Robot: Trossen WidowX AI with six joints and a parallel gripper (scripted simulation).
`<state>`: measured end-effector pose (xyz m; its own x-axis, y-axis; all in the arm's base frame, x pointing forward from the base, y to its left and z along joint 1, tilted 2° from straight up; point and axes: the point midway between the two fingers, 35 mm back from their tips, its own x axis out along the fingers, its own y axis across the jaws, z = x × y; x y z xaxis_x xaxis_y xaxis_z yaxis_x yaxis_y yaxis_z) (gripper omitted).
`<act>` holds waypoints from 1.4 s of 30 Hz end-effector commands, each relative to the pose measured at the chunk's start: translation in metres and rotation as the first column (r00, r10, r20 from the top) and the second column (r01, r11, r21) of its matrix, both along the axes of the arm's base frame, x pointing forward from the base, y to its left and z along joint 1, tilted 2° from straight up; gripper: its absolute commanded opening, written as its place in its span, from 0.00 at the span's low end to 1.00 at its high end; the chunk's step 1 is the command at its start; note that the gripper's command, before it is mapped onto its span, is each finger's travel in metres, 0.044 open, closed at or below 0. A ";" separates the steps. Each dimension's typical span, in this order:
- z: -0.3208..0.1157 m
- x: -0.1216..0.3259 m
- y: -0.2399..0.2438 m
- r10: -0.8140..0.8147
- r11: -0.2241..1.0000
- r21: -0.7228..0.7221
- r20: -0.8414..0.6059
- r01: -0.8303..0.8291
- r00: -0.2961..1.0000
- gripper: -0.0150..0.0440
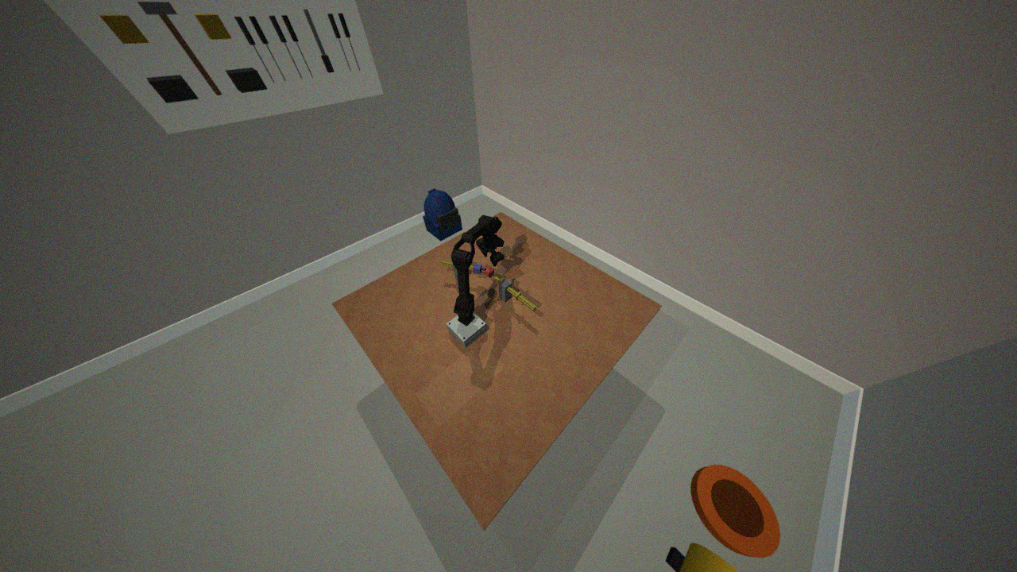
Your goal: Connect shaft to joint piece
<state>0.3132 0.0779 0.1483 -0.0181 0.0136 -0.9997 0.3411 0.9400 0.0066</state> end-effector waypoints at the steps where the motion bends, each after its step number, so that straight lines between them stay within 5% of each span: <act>1: -0.003 -0.001 0.000 -0.125 0.992 0.011 -0.005 0.125 0.992 1.00; 13: -0.009 -0.001 -0.001 -0.480 0.877 0.023 -0.028 0.481 0.877 1.00; 27: -0.017 -0.001 -0.003 -0.805 0.590 0.016 -0.066 0.807 0.589 1.00; 32: -0.020 -0.001 -0.003 -0.877 0.475 0.008 -0.079 0.880 0.475 1.00; 42: -0.031 0.000 -0.003 -0.879 0.471 0.007 -0.079 0.882 0.470 1.00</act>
<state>0.3137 0.0745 0.1253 -0.0221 0.0914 -0.9956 0.9881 0.1538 -0.0078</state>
